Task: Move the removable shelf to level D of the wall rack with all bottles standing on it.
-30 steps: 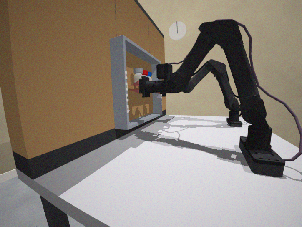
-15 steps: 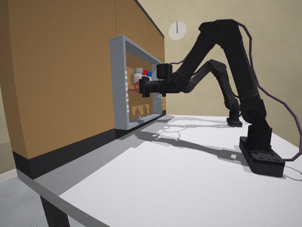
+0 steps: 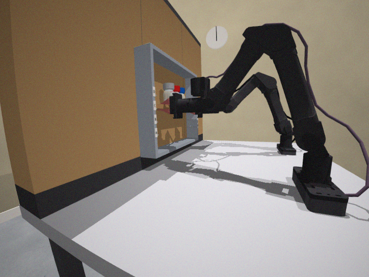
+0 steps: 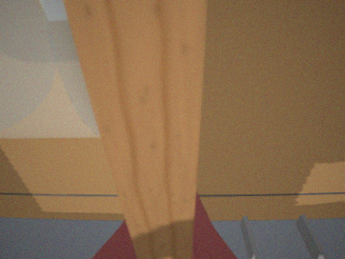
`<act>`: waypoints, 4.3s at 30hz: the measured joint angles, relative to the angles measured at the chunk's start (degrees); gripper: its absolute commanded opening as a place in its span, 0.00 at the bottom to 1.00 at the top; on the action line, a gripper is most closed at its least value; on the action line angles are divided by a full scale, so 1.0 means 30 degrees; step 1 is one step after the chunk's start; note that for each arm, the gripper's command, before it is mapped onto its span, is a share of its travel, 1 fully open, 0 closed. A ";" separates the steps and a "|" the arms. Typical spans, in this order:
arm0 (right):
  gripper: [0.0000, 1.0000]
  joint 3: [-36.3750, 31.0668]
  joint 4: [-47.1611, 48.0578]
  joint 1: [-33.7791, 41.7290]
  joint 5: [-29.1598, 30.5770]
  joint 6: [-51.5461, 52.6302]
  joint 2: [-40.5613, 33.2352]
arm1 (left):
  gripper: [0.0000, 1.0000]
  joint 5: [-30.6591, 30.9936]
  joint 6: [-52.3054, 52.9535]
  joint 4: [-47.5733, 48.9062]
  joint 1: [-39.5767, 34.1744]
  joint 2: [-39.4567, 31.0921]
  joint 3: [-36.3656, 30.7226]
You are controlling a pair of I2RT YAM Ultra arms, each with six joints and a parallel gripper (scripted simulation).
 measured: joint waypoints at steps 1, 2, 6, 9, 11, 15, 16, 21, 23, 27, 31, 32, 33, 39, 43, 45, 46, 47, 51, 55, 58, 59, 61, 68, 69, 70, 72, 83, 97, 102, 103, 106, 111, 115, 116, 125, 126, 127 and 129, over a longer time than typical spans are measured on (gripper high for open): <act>0.00 0.0007 -0.0029 0.0000 0.0000 0.0000 -0.0007 | 0.00 0.0000 0.0000 -0.0066 0.0000 -0.0022 0.0015; 0.00 0.0022 -0.0044 0.0000 0.0000 0.0007 0.0000 | 0.00 0.0000 -0.0007 -0.0124 0.0000 -0.0036 0.0029; 0.00 0.0066 -0.0131 0.0000 0.0000 0.0015 0.0000 | 0.00 -0.0007 -0.0022 -0.0284 0.0007 -0.0073 0.0073; 0.00 0.0124 -0.0291 0.0000 0.0007 0.0029 -0.0022 | 0.00 -0.0007 -0.0044 -0.0488 0.0007 -0.0124 0.0124; 0.00 0.0168 -0.0466 0.0000 0.0007 0.0051 -0.0066 | 0.00 0.0000 -0.0058 -0.0656 0.0007 -0.0168 0.0160; 0.00 0.0262 -0.0816 0.0000 0.0007 0.0102 -0.0153 | 0.00 0.0000 -0.0102 -0.1005 0.0007 -0.0270 0.0255; 0.00 0.0284 -0.0903 0.0000 0.0007 0.0109 -0.0175 | 0.00 0.0000 -0.0109 -0.1100 0.0007 -0.0291 0.0277; 0.00 0.0379 -0.1260 0.0007 0.0007 0.0160 -0.0262 | 0.00 -0.0007 -0.0153 -0.1472 0.0015 -0.0393 0.0372; 0.00 0.0408 -0.1377 0.0007 0.0007 0.0175 -0.0291 | 0.00 -0.0007 -0.0160 -0.1588 0.0015 -0.0423 0.0408; 0.00 0.0481 -0.1639 0.0007 0.0007 0.0204 -0.0350 | 0.00 -0.0007 -0.0189 -0.1858 0.0015 -0.0495 0.0481; 0.00 0.0561 -0.1923 0.0007 0.0007 0.0240 -0.0415 | 0.00 -0.0007 -0.0219 -0.2149 0.0015 -0.0568 0.0561; 0.00 0.0576 -0.1989 0.0007 0.0007 0.0248 -0.0430 | 0.00 -0.0007 -0.0226 -0.2222 0.0015 -0.0590 0.0576; 0.00 0.0597 -0.2062 0.0007 0.0007 0.0255 -0.0444 | 0.00 -0.0007 -0.0233 -0.2302 0.0015 -0.0612 0.0597; 0.00 0.0699 -0.2404 0.0007 0.0007 0.0306 -0.0517 | 0.00 0.0000 -0.0277 -0.2652 0.0015 -0.0699 0.0692; 0.00 0.0772 -0.2645 0.0007 0.0007 0.0335 -0.0568 | 0.00 0.0000 -0.0299 -0.2900 0.0015 -0.0765 0.0758; 0.00 0.0809 -0.2776 0.0007 0.0007 0.0350 -0.0597 | 0.00 0.0000 -0.0313 -0.3045 0.0015 -0.0801 0.0801; 0.00 0.0831 -0.2849 0.0007 0.0007 0.0357 -0.0612 | 0.00 0.0000 -0.0321 -0.3111 0.0015 -0.0816 0.0823; 0.00 0.0852 -0.2914 0.0007 0.0007 0.0364 -0.0627 | 0.00 0.0000 -0.0328 -0.3184 0.0015 -0.0838 0.0838; 0.00 0.0940 -0.3191 0.0007 0.0007 0.0401 -0.0678 | 0.00 0.0000 -0.0357 -0.3475 0.0015 -0.0903 0.0925; 0.00 0.1013 -0.3410 0.0007 0.0007 0.0430 -0.0721 | 0.00 0.0000 -0.0386 -0.3701 0.0015 -0.0954 0.0991; 0.00 0.1064 -0.3563 0.0007 0.0007 0.0452 -0.0743 | 0.00 0.0000 -0.0401 -0.3854 0.0015 -0.0991 0.1035; 0.00 0.1078 -0.3621 0.0007 0.0007 0.0459 -0.0758 | 0.00 0.0000 -0.0408 -0.3912 0.0015 -0.1005 0.1056; 0.00 0.1122 -0.3738 0.0007 0.0007 0.0474 -0.0780 | 0.00 0.0000 -0.0415 -0.4036 0.0015 -0.1035 0.1093; 0.00 0.1268 -0.4175 0.0007 0.0007 0.0525 -0.0852 | 0.00 0.0000 -0.0466 -0.4495 0.0015 -0.1137 0.1231; 0.00 0.1290 -0.4240 0.0007 0.0007 0.0532 -0.0867 | 0.00 0.0000 -0.0474 -0.4561 0.0015 -0.1151 0.1253; 0.00 0.1311 -0.4299 0.0007 0.0000 0.0539 -0.0874 | 0.00 0.0000 -0.0474 -0.4619 0.0015 -0.1166 0.1275; 0.00 0.1341 -0.4371 0.0007 0.0000 0.0554 -0.0889 | 0.00 0.0007 -0.0488 -0.4699 0.0015 -0.1180 0.1297; 0.00 0.1545 -0.4947 0.0007 0.0000 0.0627 -0.0976 | 0.00 0.0007 -0.0546 -0.5282 0.0015 -0.1304 0.1486; 0.00 0.1770 -0.5574 0.0007 -0.0015 0.0707 -0.1071 | 0.00 0.0022 -0.0612 -0.5938 0.0007 -0.1450 0.1683; 0.00 0.1865 -0.5821 0.0007 -0.0022 0.0736 -0.1100 | 0.00 0.0022 -0.0641 -0.6193 0.0007 -0.1508 0.1770; 0.00 0.1887 -0.5872 0.0000 -0.0022 0.0743 -0.1107 | 0.00 0.0022 -0.0648 -0.6244 0.0007 -0.1515 0.1785; 0.00 0.1923 -0.5974 0.0000 -0.0029 0.0758 -0.1122 | 0.00 0.0022 -0.0663 -0.6353 0.0007 -0.1545 0.1814; 0.00 0.1996 -0.6164 0.0000 -0.0036 0.0780 -0.1151 | 0.00 0.0022 -0.0678 -0.6550 0.0015 -0.1588 0.1880; 0.00 0.2069 -0.6339 0.0000 -0.0051 0.0801 -0.1173 | 0.00 0.0022 -0.0699 -0.6732 0.0015 -0.1625 0.1931; 0.00 0.2084 -0.6390 0.0000 -0.0051 0.0809 -0.1180 | 0.00 0.0022 -0.0699 -0.6776 0.0015 -0.1639 0.1945; 0.00 0.2186 -0.6703 0.0000 -0.0102 0.0852 -0.1239 | 0.00 0.0015 -0.0743 -0.7169 0.0015 -0.1770 0.2025; 0.00 0.2186 -0.6739 0.0007 -0.0124 0.0860 -0.1260 | 0.00 0.0015 -0.0743 -0.7249 0.0015 -0.1814 0.2025; 0.00 0.2186 -0.6790 0.0007 -0.0146 0.0874 -0.1297 | 0.00 0.0015 -0.0743 -0.7329 0.0015 -0.1865 0.2018; 0.00 0.2178 -0.6929 0.0007 -0.0189 0.0918 -0.1377 | 0.00 0.0015 -0.0743 -0.7497 0.0007 -0.1996 0.2018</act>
